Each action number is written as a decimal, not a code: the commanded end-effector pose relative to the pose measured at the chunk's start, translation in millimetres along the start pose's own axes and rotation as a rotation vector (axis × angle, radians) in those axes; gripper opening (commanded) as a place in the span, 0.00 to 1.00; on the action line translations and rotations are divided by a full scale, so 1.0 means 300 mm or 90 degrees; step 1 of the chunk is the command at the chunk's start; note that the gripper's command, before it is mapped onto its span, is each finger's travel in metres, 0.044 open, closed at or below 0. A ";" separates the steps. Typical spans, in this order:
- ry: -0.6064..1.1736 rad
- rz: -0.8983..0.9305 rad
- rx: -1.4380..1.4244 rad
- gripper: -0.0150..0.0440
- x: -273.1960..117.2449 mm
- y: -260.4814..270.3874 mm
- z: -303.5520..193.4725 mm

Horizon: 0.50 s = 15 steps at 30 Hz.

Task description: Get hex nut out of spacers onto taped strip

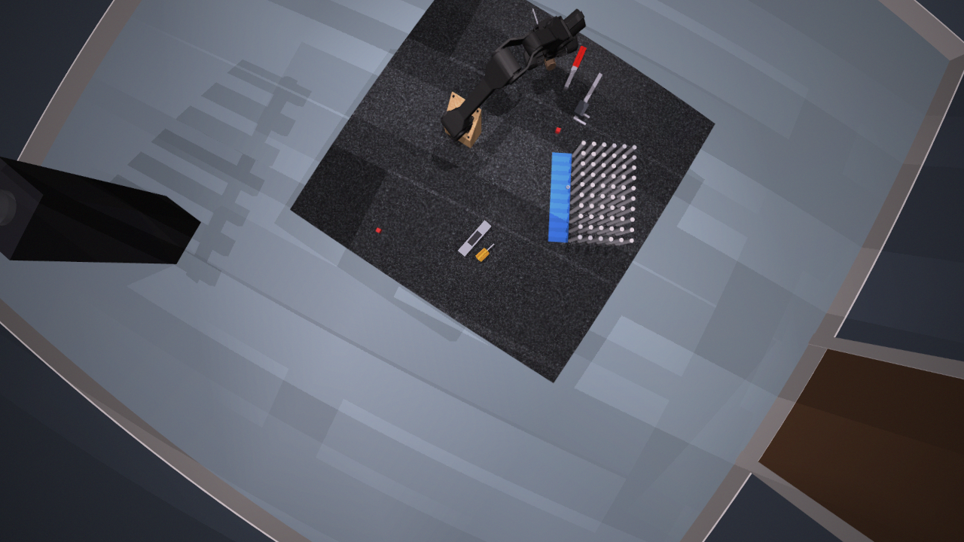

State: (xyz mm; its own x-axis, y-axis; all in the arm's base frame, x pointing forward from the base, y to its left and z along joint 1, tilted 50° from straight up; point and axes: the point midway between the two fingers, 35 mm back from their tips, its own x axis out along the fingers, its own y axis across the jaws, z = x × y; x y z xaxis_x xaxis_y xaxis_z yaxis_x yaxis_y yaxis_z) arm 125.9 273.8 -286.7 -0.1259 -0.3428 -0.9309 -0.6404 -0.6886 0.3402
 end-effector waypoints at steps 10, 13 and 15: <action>0.001 0.000 -0.002 0.25 0.045 0.019 -0.022; 0.001 0.000 -0.002 0.25 0.054 0.024 -0.027; 0.001 0.000 -0.002 0.25 0.060 0.027 -0.030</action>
State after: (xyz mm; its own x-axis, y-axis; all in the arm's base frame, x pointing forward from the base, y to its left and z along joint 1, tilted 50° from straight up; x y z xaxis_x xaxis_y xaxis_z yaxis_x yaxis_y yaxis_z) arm 125.4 260.4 -296.9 -0.1256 -0.3433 -0.9308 -0.6405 -0.6885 0.3403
